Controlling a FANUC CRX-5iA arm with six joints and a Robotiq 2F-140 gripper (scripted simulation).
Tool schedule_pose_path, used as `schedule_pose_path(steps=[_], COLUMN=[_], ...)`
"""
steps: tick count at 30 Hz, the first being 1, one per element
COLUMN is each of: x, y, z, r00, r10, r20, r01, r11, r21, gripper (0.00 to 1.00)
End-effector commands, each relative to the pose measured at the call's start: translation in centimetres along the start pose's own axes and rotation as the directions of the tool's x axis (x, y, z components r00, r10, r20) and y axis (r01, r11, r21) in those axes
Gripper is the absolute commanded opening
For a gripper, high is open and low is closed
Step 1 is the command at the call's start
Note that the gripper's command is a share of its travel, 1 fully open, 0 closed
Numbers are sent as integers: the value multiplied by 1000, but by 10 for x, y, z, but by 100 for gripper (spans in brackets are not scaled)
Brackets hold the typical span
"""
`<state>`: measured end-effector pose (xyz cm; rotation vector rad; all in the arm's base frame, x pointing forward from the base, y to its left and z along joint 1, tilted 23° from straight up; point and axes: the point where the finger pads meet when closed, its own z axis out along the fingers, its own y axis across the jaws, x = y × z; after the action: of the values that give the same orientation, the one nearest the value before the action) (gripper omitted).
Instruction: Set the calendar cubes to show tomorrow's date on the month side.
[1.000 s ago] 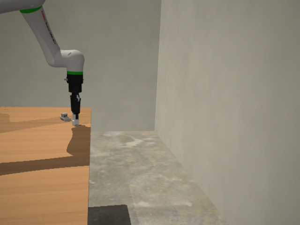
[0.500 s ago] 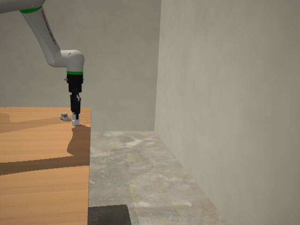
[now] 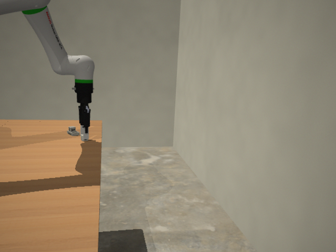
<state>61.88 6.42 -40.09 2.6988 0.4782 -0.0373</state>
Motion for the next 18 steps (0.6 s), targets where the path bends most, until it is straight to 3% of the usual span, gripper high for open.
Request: schedule_pose_path(steps=[1, 15, 18], x=[0, 0, 0], y=[0, 0, 0], z=[-3, -68, -72], r00=[1000, 1000, 1000], r10=[0, 0, 0], r20=[0, 0, 0], r01=[0, 0, 0], r11=[1000, 1000, 1000], r21=[0, 0, 0], gripper=[36, 36, 36])
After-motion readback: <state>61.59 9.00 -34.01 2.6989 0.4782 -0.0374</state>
